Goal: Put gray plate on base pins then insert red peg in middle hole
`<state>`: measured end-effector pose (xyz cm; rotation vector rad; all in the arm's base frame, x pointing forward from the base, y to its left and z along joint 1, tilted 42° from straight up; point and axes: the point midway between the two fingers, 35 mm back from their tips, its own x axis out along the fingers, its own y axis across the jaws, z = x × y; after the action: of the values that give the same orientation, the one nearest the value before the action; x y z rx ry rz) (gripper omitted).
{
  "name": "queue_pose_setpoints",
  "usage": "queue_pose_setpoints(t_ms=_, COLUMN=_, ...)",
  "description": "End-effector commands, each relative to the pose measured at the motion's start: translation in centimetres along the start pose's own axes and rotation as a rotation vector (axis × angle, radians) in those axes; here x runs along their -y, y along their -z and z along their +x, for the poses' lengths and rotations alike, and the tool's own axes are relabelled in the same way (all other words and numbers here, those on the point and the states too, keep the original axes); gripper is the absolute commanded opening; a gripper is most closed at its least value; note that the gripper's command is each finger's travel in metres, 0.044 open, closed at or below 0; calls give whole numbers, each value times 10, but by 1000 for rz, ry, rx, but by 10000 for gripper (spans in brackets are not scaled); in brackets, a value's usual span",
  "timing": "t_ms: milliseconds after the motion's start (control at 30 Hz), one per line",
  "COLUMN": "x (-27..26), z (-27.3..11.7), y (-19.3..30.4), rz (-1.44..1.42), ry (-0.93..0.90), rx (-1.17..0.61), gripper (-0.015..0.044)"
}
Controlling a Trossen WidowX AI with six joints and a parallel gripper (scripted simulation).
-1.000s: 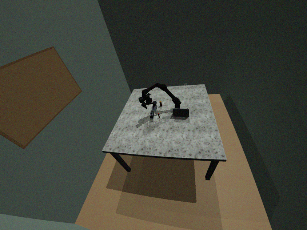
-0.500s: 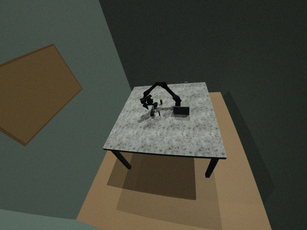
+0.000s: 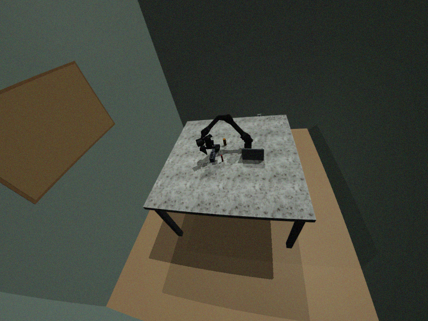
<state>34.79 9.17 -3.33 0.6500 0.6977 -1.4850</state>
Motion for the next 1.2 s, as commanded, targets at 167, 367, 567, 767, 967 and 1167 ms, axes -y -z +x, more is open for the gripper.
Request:
queue_pose_setpoints(t_ms=167, x=1, z=17, y=-1, rz=-6, ry=1, rx=8, gripper=440)
queue_pose_setpoints(t_ms=367, x=1, z=27, y=-1, rz=-6, ry=1, rx=8, gripper=440)
queue_pose_setpoints(t_ms=567, x=1, z=37, y=-1, rz=-6, ry=1, rx=9, gripper=440)
queue_pose_setpoints(t_ms=767, x=2, z=46, y=-1, rz=-5, ry=1, rx=10, gripper=440)
queue_pose_setpoints(t_ms=967, x=2, z=53, y=-2, rz=-5, ry=1, rx=10, gripper=440)
queue_pose_setpoints(t_ms=1167, x=2, z=53, y=-2, rz=-5, ry=1, rx=10, gripper=282)
